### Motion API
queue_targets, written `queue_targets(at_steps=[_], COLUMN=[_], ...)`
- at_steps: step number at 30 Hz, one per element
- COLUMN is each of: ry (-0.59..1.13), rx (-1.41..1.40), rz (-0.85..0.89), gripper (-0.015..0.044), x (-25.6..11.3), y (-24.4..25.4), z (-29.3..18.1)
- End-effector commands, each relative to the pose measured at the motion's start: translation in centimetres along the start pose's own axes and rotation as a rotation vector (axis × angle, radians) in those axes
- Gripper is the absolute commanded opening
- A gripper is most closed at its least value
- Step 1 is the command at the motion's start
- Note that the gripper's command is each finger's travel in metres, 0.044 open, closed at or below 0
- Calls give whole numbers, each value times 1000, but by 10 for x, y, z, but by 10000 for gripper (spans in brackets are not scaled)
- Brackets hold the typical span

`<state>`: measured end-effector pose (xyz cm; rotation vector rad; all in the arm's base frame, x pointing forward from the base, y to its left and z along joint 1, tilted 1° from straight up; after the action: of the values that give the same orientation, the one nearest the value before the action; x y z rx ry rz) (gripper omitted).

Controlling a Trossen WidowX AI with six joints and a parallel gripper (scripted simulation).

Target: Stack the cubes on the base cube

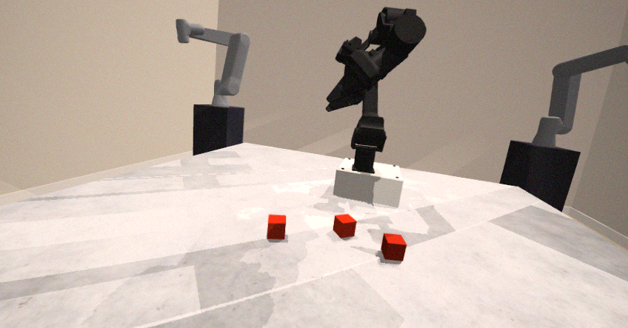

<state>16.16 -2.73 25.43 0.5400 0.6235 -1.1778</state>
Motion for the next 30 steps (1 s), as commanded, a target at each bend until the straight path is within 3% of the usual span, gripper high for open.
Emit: queue_targets(at_steps=[1, 5, 17, 30], ry=[4, 86, 402, 728], rx=[-3, -53, -193, -257], rz=[-2, -41, -97, 2], gripper=[374, 269, 265, 265], x=[0, 10, 67, 164], y=[1, 16, 65, 90], z=[0, 5, 25, 48])
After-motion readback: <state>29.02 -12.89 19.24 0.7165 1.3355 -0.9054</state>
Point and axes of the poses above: the point midway between the two fingers, 35 mm back from their tips, its own x axis out along the fingers, its own y axis across the jaws, z = x × y, the point moved 8 cm from there along -x, back along the fingers, and after that the axes turned 15 degrees about -x, right-handed, at the moved point
